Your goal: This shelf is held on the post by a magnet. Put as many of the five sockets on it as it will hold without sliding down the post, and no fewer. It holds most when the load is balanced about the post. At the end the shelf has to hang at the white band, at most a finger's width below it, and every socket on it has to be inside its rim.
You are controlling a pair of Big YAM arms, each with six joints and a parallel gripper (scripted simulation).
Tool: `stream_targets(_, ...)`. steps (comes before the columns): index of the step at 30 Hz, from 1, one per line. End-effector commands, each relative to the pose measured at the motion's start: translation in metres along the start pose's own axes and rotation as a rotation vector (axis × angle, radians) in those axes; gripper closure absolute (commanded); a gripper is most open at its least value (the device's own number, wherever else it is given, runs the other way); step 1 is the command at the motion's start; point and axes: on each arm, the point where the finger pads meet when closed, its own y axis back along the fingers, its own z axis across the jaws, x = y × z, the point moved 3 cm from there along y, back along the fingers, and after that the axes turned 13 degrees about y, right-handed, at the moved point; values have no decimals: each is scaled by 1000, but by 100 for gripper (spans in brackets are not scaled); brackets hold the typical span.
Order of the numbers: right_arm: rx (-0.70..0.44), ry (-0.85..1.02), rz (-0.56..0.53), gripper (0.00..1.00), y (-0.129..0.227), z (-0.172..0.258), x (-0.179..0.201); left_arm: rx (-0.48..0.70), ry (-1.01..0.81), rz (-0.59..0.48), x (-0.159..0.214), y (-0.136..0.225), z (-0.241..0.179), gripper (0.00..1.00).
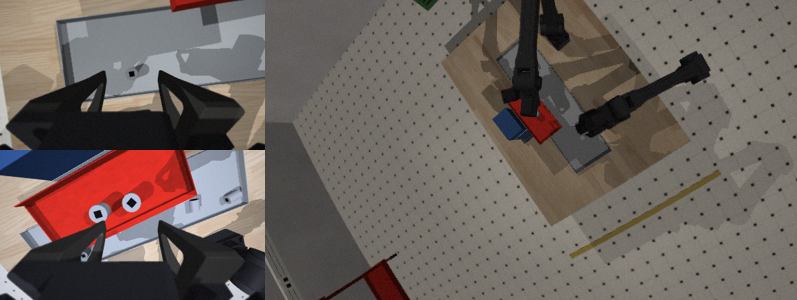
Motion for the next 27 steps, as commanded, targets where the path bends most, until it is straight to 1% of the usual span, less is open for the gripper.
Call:
stream_targets(1, -95, 41, -172, 35, 44, 1, 18, 10, -3, -52, -7, 3, -1, 35)
stream_targets(3, -95, 41, -172, 35, 44, 1, 18, 10, -3, -52, -7, 3, -1, 35)
stream_targets(18, -137, 235, -589, 35, 89, -10, 61, 12, 1, -48, 4, -11, 0, 35)
stream_targets(20, -137, 235, -589, 35, 89, -10, 61, 12, 1, -48, 4, -11, 0, 35)
stream_targets(27, -153, 320, -784, 35, 108, -16, 79, 8, 1, -32, 10, -22, 1, 35)
